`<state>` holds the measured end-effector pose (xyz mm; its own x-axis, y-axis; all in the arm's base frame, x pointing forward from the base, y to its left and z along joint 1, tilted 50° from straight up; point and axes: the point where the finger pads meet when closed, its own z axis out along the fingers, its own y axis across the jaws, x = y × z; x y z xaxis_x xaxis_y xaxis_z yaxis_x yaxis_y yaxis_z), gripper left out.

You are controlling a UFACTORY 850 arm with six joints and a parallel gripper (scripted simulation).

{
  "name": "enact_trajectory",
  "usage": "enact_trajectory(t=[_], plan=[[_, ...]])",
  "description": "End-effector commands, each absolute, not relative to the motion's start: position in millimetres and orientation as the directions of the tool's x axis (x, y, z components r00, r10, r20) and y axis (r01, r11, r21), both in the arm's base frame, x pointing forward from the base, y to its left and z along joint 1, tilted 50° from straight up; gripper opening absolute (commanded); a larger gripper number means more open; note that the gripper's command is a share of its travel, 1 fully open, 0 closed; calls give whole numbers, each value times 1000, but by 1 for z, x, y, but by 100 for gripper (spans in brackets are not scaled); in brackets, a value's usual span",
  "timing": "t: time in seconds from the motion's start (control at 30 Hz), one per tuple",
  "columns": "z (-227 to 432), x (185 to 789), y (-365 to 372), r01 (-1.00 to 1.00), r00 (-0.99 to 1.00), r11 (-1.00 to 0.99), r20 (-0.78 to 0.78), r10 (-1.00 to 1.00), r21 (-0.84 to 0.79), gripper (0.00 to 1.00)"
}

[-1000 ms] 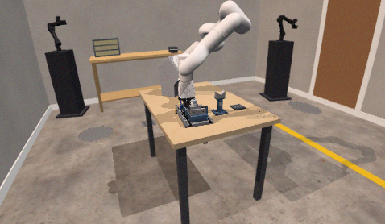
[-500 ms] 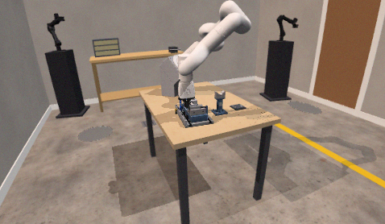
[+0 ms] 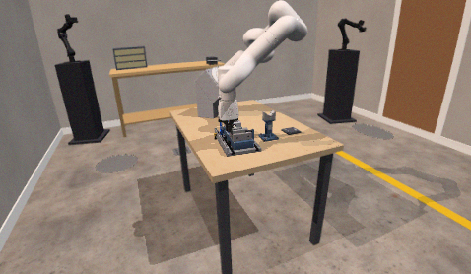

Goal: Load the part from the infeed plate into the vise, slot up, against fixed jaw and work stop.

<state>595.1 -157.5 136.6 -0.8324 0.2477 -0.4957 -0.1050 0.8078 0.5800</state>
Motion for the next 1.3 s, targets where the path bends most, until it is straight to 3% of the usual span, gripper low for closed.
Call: enact_trajectory(t=[0.0, 1.27], plan=[[137, 595, -158, -105, -832, 808, -497, 248, 579, 0], [141, 595, -152, -105, -832, 808, -497, 248, 579, 0]])
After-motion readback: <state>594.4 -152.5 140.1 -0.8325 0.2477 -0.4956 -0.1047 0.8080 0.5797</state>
